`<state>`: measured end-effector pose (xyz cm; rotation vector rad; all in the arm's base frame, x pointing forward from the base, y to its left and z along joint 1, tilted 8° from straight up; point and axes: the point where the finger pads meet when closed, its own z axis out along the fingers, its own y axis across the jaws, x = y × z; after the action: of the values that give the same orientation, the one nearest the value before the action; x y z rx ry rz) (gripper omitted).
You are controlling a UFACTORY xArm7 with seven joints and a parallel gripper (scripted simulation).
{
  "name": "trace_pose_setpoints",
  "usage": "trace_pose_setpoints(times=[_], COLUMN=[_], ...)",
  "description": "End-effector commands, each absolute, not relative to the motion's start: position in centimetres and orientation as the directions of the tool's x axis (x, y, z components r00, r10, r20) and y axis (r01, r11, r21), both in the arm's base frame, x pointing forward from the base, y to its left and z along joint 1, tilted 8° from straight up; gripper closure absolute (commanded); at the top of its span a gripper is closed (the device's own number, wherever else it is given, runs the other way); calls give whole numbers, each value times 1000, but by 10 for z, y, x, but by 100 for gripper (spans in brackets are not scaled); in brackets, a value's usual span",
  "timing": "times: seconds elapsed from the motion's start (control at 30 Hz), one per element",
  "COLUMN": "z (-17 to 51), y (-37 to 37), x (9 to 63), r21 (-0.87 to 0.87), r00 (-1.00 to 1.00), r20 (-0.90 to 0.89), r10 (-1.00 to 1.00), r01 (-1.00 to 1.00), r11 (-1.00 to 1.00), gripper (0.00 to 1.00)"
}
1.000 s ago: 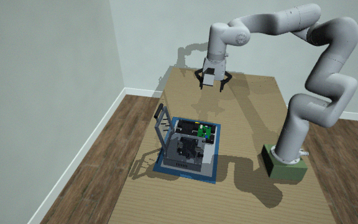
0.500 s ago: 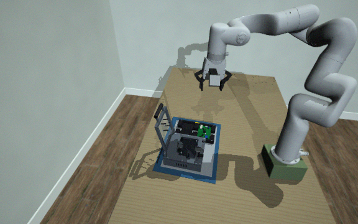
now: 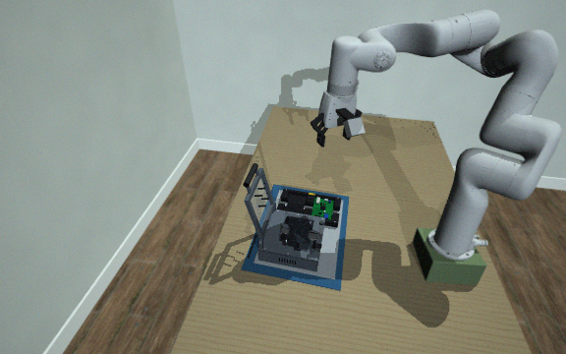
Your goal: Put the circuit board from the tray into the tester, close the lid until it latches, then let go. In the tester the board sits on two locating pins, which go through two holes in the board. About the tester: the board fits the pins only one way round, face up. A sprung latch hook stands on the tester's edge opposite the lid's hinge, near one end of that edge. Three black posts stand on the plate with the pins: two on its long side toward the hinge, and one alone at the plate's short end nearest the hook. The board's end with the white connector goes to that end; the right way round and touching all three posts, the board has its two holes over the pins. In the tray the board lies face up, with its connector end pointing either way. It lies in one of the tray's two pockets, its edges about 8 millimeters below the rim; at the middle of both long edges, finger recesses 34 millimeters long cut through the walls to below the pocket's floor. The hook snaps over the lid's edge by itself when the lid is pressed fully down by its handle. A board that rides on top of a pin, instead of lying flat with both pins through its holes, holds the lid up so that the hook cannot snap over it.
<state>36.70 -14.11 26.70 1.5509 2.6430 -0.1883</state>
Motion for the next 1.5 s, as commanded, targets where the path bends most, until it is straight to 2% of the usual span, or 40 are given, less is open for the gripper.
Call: trace_pose_setpoints(times=[0.0, 0.27, 0.77, 1.07, 1.47], z=[269, 269, 269, 269, 264], y=[-141, -141, -141, -141, -141], x=[368, 368, 368, 368, 367], r21=[-87, -104, -134, -136, -136], r00=[-627, -756, -970, -986, -986], r20=[-107, -90, -33, -22, -22], r10=[772, 649, 242, 167, 162], r01=[779, 655, 244, 168, 164], r11=[621, 748, 961, 976, 977], gripper=[0, 0, 0, 0, 0])
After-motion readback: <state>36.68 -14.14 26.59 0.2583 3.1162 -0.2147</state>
